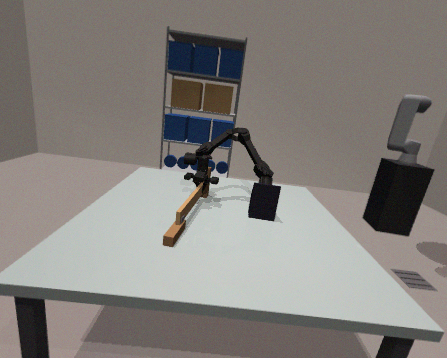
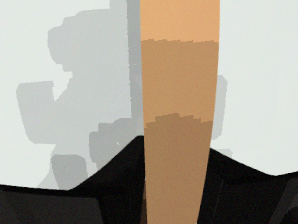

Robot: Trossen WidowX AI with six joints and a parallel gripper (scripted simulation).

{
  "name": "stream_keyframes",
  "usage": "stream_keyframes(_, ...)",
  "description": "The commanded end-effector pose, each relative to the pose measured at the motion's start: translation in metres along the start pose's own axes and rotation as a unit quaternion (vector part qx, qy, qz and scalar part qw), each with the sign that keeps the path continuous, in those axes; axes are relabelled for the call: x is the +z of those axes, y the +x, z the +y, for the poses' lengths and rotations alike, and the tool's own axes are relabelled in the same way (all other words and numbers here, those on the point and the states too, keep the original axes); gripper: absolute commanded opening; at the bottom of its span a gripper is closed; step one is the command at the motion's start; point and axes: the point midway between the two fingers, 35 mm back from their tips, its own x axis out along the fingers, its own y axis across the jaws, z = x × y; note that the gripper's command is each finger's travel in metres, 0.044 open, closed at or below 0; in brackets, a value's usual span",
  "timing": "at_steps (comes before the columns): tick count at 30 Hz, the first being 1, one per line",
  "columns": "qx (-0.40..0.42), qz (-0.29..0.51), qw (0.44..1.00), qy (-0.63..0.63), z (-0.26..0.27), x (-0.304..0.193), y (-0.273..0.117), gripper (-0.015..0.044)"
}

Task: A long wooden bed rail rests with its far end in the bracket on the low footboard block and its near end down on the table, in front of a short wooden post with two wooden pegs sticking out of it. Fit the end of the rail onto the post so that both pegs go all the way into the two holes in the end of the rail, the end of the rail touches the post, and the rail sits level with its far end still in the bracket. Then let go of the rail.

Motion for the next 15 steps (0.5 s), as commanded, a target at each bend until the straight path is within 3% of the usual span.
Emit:
stream_keyframes(1,-0.005,0.001,1.0,-0.001,-0.0014,-0.0024,-0.0028,0.0)
stream_keyframes(15,-0.005,0.001,1.0,-0.001,-0.0016,-0.0069,-0.0029,0.0)
